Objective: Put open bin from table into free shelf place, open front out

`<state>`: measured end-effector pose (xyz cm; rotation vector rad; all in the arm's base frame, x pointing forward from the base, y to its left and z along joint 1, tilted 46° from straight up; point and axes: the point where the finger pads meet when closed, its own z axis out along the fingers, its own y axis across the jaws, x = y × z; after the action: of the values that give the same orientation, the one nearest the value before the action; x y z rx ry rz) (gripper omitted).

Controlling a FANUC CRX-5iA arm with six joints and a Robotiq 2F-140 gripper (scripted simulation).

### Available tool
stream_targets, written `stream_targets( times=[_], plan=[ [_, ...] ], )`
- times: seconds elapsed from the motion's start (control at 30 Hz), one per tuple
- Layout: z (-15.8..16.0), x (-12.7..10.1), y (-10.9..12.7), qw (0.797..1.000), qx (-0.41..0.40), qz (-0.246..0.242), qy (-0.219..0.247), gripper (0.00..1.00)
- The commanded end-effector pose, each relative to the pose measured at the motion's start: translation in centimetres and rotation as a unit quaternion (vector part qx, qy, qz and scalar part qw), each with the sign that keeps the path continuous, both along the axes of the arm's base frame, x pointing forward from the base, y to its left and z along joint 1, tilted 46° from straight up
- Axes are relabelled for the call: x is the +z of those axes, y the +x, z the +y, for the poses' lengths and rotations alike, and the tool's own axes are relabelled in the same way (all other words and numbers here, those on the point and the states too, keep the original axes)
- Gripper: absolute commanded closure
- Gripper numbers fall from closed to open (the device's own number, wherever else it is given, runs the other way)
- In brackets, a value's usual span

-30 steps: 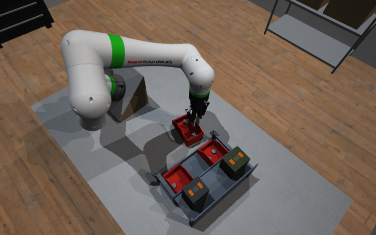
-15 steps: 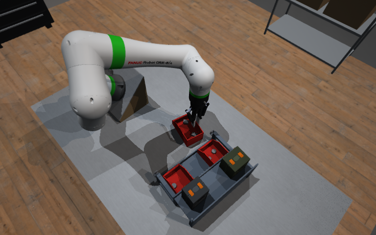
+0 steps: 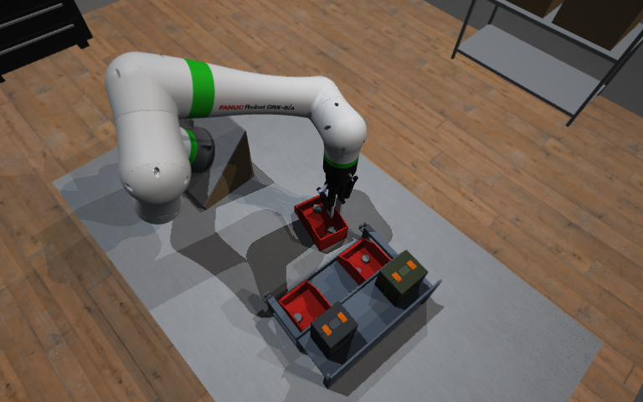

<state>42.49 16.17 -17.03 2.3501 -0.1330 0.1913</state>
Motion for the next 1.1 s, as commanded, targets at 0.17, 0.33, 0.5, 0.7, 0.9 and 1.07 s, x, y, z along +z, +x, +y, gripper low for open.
stream_targets(
  times=[0.17,0.33,0.5,0.7,0.9,1.07],
  plan=[
    [0.03,0.0,0.01,1.0,0.0,0.0,0.0,0.85],
    [0.03,0.0,0.01,1.0,0.0,0.0,0.0,0.85],
    [0.03,0.0,0.01,1.0,0.0,0.0,0.0,0.85],
    [0.03,0.0,0.01,1.0,0.0,0.0,0.0,1.0],
    [0.03,0.0,0.01,1.0,0.0,0.0,0.0,1.0],
    [0.03,0.0,0.01,1.0,0.0,0.0,0.0,1.0]
  ],
)
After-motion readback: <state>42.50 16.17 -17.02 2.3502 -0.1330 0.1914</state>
